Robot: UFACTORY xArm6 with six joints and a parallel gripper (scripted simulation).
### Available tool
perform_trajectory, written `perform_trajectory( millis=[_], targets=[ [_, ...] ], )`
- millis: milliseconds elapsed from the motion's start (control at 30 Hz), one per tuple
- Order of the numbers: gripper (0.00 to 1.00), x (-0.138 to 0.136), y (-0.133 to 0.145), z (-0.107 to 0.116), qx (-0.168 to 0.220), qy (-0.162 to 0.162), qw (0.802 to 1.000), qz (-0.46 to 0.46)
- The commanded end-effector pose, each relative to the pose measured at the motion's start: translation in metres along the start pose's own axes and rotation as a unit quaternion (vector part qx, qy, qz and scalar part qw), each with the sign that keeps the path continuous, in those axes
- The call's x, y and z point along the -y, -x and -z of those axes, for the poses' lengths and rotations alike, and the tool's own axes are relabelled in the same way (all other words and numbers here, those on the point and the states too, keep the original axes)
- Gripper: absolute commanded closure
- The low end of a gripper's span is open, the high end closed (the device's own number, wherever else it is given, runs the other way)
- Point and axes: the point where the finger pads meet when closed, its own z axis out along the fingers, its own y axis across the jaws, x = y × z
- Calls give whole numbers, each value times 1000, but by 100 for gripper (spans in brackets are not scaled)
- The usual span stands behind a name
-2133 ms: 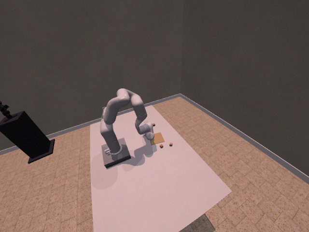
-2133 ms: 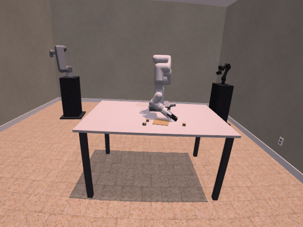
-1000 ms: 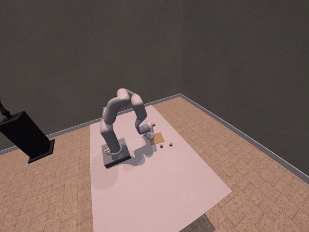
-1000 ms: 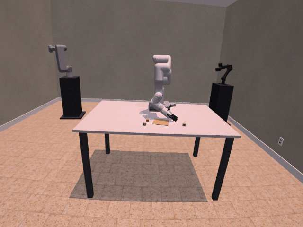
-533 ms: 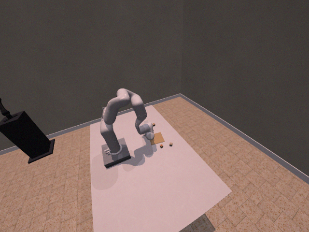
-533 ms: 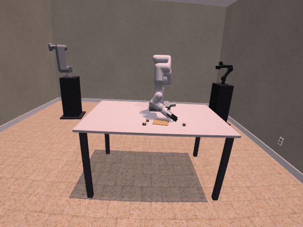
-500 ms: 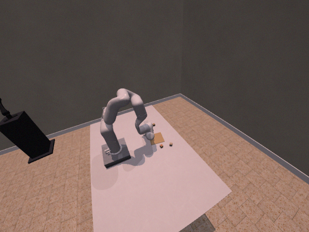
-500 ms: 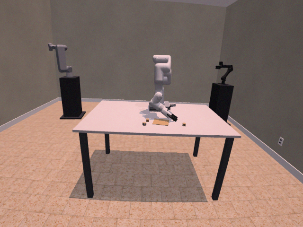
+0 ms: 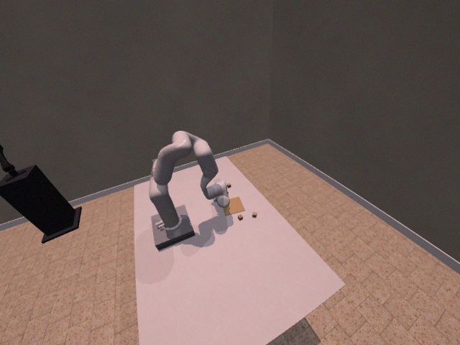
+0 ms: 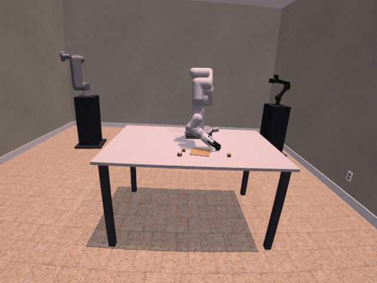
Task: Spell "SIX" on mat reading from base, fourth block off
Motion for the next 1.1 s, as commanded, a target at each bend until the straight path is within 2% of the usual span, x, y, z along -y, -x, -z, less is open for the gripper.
perform_trajectory(
  millis=[0,367,700,833,967,1067],
  targets=[
    [58,-1,-12,8,0,1,1000,1],
    [58,-1,-35,22,0,1,1000,1],
    [58,1,-37,23,3,-4,1000,-1],
    [58,10,-36,21,21,-32,999,-11],
    [58,26,-34,20,62,-79,995,-30],
    [58,33,-32,20,88,-100,990,-38]
  ],
)
